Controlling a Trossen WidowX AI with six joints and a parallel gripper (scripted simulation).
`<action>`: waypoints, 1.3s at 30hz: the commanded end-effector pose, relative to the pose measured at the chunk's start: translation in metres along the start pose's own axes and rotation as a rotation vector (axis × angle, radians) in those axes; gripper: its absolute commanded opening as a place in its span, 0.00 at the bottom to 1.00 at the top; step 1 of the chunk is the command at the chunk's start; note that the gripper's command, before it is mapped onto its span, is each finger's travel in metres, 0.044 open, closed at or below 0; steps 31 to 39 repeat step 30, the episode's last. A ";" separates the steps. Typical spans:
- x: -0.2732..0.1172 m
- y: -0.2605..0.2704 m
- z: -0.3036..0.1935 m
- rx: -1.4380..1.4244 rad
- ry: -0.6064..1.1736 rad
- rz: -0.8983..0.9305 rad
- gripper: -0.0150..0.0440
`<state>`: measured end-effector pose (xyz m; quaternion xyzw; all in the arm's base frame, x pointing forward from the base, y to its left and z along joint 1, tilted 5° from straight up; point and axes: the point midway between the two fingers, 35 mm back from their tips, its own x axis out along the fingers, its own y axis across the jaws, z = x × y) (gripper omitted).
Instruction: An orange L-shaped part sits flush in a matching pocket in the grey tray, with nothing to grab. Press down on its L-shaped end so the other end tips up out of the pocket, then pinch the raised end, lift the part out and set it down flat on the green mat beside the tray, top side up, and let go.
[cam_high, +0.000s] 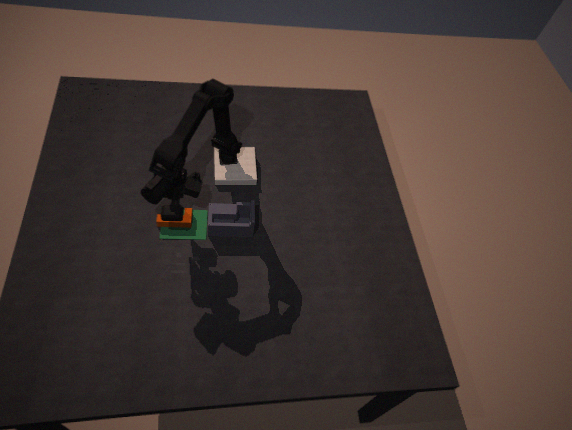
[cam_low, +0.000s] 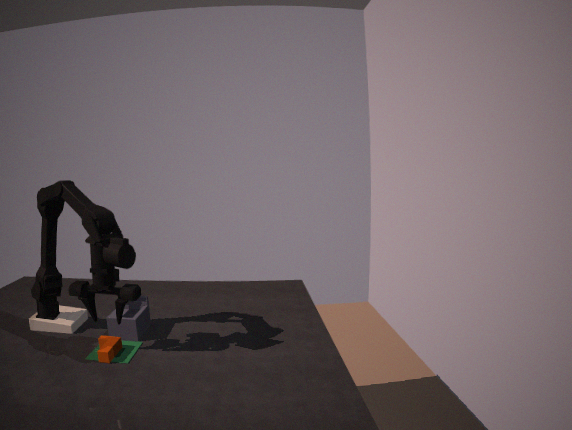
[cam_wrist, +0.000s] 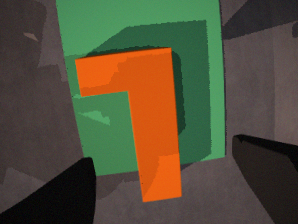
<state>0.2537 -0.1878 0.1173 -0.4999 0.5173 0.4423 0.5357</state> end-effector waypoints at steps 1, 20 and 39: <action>-0.040 -0.003 -0.002 -0.002 0.008 -0.019 0.93; -0.068 -0.002 -0.001 0.002 0.016 -0.029 0.93; -0.068 -0.002 -0.001 0.002 0.016 -0.029 0.93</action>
